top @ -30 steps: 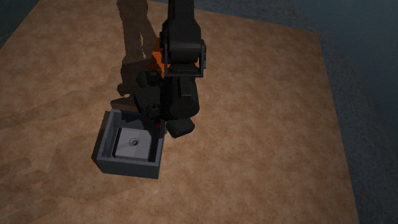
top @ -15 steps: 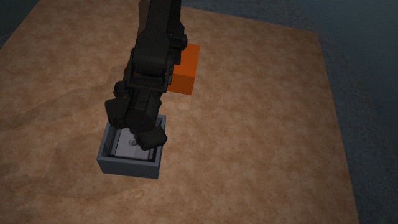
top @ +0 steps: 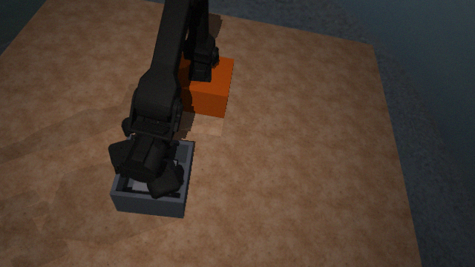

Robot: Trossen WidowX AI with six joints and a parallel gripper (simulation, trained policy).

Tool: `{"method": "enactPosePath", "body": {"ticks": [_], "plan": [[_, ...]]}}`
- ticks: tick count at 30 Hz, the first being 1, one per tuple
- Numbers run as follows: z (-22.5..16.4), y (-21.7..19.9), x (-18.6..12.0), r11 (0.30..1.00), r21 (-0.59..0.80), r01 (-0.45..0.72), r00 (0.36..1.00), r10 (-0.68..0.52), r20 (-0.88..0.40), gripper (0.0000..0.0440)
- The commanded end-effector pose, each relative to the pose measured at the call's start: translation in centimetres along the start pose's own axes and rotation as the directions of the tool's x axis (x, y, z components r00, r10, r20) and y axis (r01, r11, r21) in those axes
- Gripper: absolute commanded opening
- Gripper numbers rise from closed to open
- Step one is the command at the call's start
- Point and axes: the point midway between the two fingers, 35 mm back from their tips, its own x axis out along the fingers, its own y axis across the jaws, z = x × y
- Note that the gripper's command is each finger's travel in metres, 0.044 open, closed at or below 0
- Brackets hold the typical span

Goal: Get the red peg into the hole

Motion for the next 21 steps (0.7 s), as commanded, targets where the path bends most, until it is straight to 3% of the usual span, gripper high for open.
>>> {"method": "enactPosePath", "body": {"ticks": [1,12,21], "plan": [[0.9,0.5,0.4,1.000,-0.007,-0.012,1.000,0.012,0.006,0.0212],[4.4,1.7,0.6,0.999,-0.015,-0.045,0.997,0.046,0.060,0.0440],[8.1,2.2,0.0,0.995,0.010,-0.095,0.983,0.092,0.158,0.0440]]}}
